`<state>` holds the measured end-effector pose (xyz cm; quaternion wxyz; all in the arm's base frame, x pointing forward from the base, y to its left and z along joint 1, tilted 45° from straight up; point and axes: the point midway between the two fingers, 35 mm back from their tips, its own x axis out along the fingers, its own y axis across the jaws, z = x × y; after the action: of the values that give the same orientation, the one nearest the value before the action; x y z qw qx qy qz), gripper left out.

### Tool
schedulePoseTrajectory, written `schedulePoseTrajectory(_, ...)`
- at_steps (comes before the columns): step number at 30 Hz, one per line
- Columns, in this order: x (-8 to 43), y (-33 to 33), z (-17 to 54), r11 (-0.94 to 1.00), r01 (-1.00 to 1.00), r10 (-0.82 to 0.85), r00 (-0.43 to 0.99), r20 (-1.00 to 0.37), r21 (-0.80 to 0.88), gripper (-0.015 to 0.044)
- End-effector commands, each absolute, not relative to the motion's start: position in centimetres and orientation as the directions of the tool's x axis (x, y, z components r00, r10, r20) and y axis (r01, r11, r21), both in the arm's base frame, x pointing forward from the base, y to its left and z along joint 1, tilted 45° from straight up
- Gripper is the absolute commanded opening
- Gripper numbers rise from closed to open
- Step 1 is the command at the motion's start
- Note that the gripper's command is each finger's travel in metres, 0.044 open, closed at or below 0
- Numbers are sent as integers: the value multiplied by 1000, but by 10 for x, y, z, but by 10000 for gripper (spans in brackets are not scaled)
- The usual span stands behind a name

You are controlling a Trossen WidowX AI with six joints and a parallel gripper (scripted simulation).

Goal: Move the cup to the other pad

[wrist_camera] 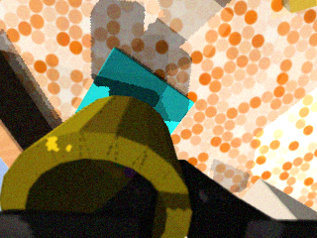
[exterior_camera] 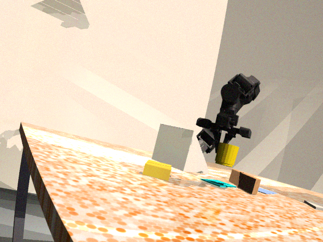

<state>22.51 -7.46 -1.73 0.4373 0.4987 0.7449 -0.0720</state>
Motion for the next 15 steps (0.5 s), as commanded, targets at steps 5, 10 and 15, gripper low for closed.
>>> schedulePoseTrajectory(5, 224, -68, -25, 487, 809, 682, -116, -722, 330, 0)
schedulePoseTrajectory(10, 224, -63, -30, 487, 809, 683, -116, -722, 330, 0)
schedulePoseTrajectory(15, 223, -59, -35, 487, 809, 683, -116, -721, 330, 0)
